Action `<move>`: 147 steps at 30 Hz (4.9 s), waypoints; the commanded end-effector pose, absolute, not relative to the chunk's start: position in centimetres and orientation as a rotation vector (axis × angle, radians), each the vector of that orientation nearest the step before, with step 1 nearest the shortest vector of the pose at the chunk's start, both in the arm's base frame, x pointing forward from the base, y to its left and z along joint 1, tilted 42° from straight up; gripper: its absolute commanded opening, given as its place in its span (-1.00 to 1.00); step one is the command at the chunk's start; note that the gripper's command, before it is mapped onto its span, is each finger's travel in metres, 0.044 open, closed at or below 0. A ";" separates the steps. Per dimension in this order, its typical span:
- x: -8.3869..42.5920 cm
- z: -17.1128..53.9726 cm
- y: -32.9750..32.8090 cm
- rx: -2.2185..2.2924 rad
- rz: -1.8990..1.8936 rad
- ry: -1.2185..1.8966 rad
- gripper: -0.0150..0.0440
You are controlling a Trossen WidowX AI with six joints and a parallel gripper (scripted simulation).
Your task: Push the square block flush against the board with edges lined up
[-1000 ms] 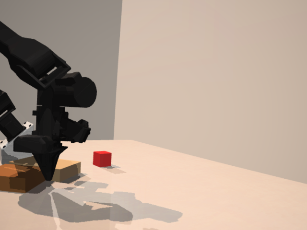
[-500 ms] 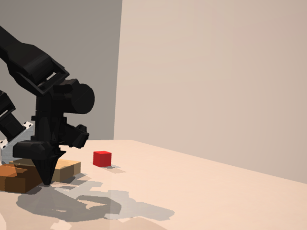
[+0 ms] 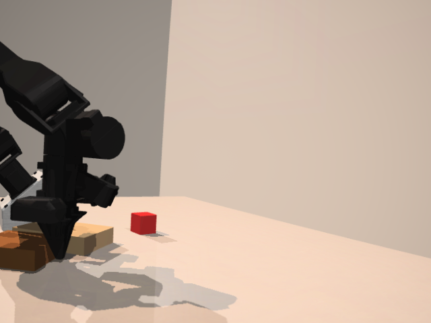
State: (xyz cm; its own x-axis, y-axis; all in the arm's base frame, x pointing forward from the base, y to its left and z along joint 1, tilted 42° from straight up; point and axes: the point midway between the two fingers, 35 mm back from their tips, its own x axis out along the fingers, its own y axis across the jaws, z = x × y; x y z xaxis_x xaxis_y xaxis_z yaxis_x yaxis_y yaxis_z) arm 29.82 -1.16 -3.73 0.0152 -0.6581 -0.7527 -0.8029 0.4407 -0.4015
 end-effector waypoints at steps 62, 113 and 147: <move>31.6 -3.8 1.2 -1.280 0.179 1.687 -0.49; 31.4 7.1 -5.1 -0.204 -0.871 1.288 -0.49; 30.6 3.6 -9.3 -0.068 -0.981 1.204 -0.49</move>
